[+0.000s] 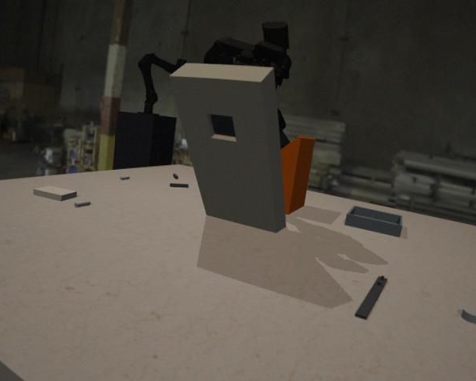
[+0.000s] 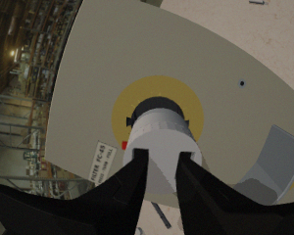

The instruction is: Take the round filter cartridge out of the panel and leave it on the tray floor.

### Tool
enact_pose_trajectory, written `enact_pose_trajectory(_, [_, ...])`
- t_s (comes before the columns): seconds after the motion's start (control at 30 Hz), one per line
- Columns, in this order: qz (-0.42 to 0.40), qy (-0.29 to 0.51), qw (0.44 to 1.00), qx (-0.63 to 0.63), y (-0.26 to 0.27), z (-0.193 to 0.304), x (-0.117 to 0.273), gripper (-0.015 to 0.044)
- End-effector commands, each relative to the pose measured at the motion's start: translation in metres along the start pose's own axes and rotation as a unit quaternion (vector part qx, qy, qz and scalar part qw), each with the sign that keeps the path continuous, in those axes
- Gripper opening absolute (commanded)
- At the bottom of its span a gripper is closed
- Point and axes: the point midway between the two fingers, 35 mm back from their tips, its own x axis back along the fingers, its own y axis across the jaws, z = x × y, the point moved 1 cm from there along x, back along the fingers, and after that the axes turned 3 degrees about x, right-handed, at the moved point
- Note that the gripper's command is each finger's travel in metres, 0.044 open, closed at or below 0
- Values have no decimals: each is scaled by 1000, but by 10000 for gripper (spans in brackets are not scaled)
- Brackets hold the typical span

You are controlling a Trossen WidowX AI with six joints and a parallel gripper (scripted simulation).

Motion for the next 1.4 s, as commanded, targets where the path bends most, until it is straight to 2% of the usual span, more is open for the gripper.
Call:
enact_pose_trajectory(0.0, [-6,-6,1000,-2,1,-4,12,0])
enact_pose_trajectory(0.9, [-5,-6,1000,-1,-71,23,2,0])
enact_pose_trajectory(1.03, [-2,-7,1000,0,-67,21,1,94])
enact_pose_trajectory(1.37, [-3,-7,1000,0,-68,22,1,94])
